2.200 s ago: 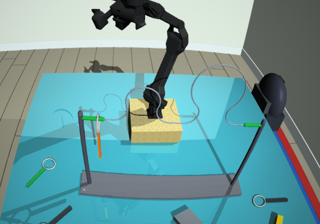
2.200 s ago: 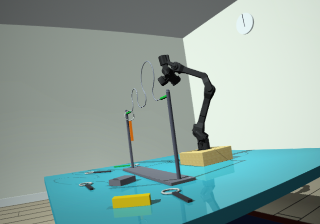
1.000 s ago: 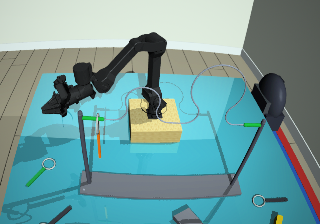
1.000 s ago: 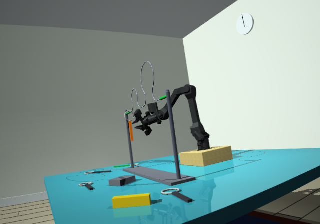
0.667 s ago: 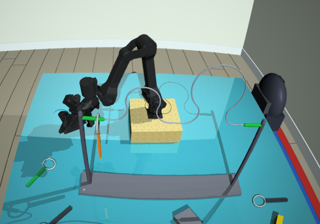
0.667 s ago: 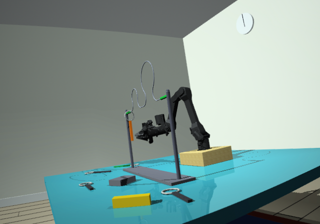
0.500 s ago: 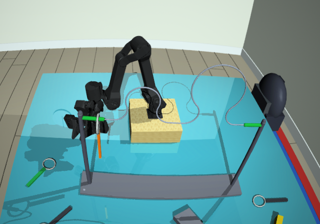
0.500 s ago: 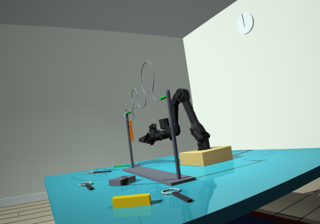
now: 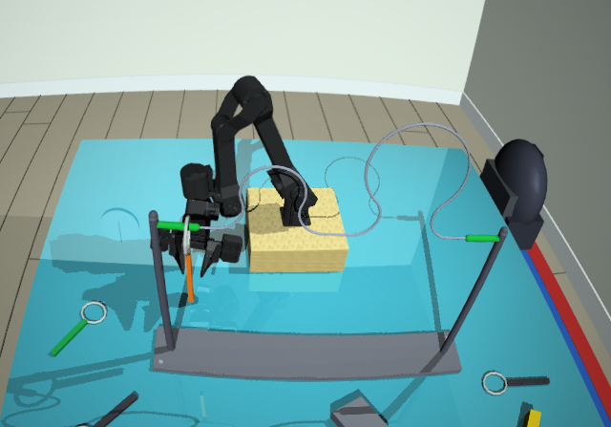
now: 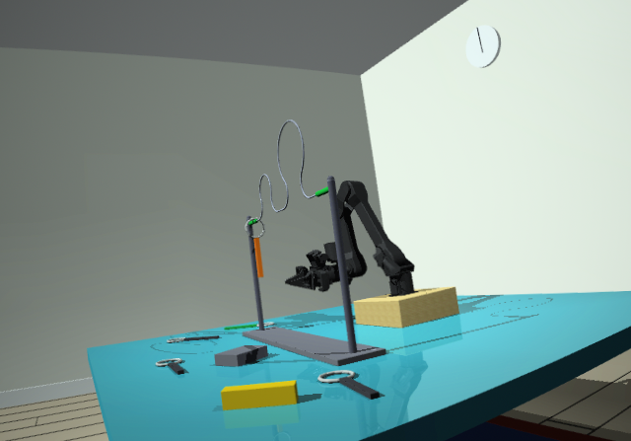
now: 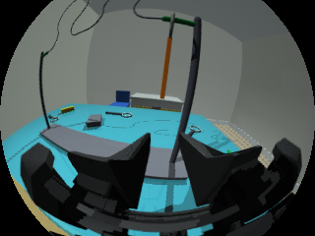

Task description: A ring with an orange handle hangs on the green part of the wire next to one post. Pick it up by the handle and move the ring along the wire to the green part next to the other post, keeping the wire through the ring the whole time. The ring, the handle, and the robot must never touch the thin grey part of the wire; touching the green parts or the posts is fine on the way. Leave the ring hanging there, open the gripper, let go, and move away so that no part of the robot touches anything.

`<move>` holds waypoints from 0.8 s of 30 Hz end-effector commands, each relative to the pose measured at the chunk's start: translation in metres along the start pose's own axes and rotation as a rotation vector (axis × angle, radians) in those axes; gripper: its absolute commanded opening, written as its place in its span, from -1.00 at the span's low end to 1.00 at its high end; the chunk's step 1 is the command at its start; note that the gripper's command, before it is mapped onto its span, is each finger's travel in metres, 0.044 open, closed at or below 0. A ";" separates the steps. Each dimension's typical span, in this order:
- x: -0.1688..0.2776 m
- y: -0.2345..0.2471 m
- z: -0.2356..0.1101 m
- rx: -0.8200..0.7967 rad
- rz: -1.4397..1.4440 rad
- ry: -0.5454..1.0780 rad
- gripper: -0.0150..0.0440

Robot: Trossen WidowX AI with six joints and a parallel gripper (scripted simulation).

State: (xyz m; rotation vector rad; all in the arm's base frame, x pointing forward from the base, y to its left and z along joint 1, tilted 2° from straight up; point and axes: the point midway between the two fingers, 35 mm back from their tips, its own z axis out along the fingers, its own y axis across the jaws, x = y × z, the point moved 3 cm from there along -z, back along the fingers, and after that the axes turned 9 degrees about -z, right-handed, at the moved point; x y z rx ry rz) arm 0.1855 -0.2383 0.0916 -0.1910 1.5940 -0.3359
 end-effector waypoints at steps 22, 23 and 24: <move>-0.048 -0.010 0.053 0.022 0.138 -0.050 0.05; -0.048 -0.010 0.054 0.022 0.138 -0.050 0.05; -0.048 -0.010 0.056 0.022 0.138 -0.050 0.05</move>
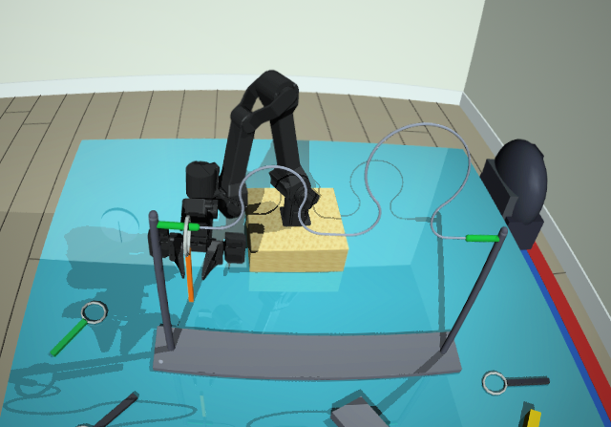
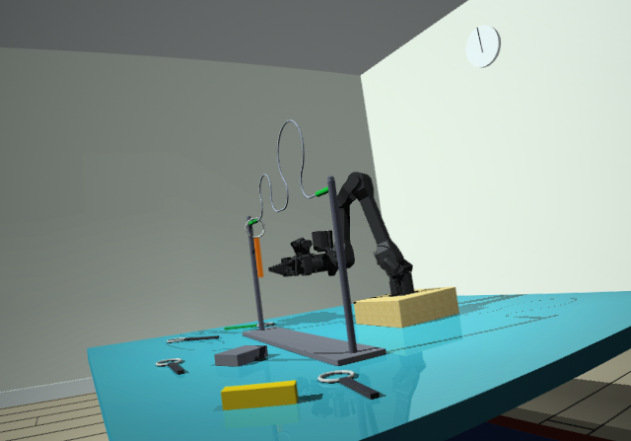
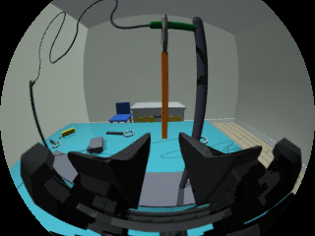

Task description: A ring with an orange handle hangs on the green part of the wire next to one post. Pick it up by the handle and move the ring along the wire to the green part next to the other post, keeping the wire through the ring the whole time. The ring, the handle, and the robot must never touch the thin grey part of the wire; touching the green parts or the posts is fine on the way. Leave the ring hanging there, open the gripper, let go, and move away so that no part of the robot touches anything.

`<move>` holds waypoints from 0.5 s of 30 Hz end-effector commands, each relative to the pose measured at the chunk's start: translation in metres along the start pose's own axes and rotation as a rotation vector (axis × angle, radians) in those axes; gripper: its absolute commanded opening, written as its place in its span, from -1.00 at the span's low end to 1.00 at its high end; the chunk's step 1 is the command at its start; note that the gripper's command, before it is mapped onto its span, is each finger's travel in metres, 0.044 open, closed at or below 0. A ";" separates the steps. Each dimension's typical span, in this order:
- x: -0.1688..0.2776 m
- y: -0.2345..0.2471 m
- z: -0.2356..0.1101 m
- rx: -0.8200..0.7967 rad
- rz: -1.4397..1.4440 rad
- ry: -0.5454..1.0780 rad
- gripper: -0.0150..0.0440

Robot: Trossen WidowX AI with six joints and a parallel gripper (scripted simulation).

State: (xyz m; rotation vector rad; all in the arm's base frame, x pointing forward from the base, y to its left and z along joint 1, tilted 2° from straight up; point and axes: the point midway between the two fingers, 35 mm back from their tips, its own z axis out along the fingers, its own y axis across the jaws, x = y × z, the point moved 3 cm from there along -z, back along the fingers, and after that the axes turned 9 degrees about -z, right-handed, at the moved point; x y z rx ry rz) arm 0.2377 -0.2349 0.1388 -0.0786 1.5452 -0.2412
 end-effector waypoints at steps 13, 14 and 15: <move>0.000 -0.004 0.026 0.004 0.006 -0.002 0.05; 0.000 -0.004 0.027 0.004 0.006 -0.002 0.05; 0.000 -0.004 0.029 0.004 0.006 -0.002 0.05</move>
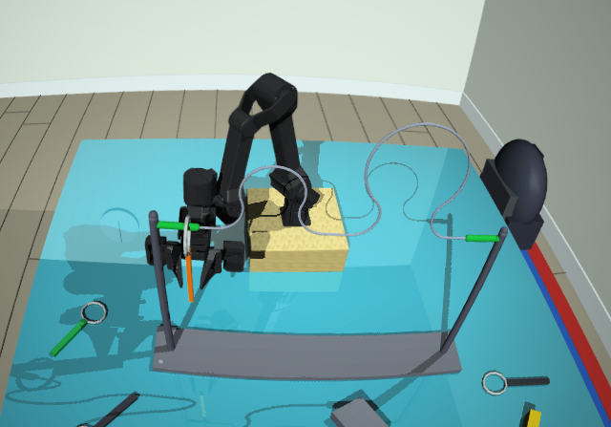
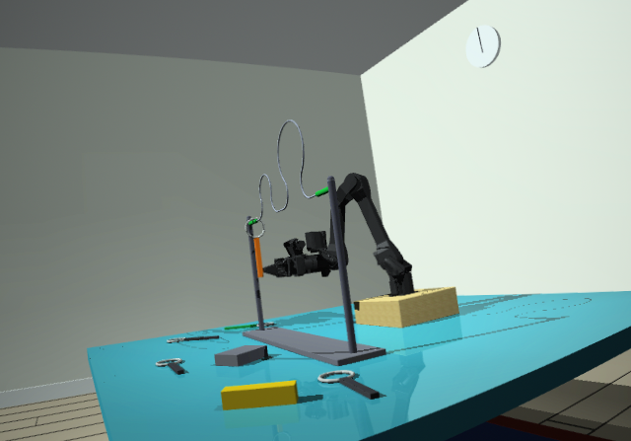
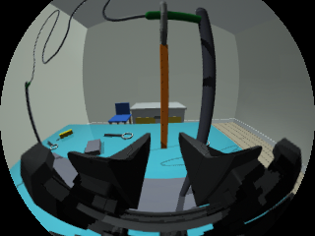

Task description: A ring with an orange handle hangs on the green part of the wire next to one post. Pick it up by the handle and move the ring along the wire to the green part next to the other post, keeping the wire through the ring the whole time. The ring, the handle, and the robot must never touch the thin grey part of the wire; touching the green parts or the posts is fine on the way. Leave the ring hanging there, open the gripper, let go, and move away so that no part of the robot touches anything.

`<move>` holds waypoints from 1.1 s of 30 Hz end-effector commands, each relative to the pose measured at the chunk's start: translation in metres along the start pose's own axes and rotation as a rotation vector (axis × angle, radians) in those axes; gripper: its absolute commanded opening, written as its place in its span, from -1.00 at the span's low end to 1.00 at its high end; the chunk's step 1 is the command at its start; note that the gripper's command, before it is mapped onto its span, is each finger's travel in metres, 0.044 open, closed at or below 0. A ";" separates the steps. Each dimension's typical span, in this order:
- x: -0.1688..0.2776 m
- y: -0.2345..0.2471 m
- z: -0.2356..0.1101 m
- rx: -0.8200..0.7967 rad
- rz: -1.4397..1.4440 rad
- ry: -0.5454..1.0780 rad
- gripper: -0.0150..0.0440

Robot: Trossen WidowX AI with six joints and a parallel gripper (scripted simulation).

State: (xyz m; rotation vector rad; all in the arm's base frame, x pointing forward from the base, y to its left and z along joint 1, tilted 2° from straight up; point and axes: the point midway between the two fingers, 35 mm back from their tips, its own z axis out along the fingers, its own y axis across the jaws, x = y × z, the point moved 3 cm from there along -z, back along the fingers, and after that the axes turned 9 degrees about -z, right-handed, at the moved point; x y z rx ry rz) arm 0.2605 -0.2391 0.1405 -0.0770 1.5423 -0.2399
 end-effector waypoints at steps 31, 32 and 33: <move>-0.001 0.001 0.044 0.004 0.003 -0.002 0.05; -0.001 0.001 0.044 0.004 0.003 -0.002 0.05; -0.001 0.001 0.044 0.004 0.003 -0.002 0.05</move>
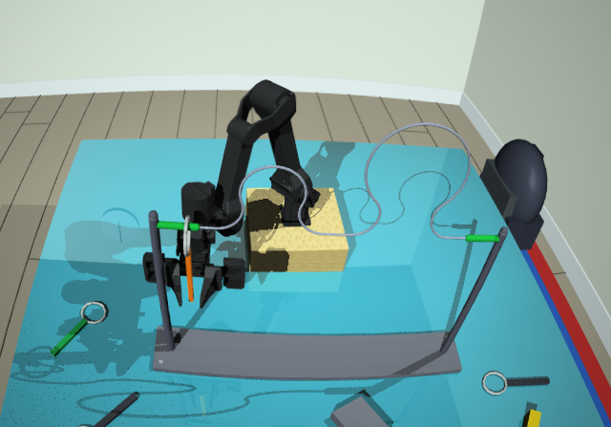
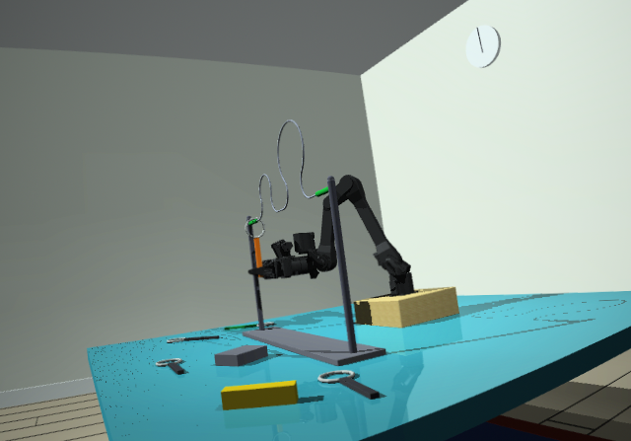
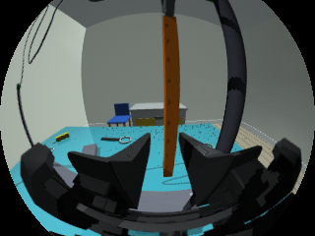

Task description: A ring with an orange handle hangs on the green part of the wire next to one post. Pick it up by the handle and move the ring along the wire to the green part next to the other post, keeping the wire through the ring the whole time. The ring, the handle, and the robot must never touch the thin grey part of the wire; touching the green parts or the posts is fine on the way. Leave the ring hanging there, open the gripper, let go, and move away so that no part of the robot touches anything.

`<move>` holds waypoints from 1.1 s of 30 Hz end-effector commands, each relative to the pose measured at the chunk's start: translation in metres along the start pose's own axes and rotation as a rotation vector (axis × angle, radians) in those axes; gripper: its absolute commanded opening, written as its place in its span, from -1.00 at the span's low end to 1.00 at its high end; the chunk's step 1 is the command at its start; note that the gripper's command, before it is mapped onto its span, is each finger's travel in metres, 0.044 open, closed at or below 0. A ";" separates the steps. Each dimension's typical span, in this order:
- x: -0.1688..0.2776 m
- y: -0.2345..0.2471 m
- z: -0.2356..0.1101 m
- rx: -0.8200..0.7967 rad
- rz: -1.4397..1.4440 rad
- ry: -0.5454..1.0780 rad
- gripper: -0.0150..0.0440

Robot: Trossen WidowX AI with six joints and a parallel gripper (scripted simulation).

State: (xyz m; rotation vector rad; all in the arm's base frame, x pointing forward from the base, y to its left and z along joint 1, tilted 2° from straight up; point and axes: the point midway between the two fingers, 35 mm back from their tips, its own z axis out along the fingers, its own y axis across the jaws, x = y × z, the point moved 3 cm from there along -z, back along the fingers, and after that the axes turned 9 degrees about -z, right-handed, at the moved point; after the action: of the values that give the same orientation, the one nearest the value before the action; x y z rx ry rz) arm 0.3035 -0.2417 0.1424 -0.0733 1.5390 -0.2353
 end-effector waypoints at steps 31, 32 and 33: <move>0.000 0.000 0.000 0.000 -0.002 -0.001 -1.00; -0.001 0.000 0.000 0.000 -0.002 -0.001 -1.00; -0.002 -0.001 0.001 0.000 -0.002 -0.001 -1.00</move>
State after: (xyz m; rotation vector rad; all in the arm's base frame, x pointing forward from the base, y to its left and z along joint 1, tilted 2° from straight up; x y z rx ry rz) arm 0.3039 -0.2421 0.1430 -0.0729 1.5375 -0.2359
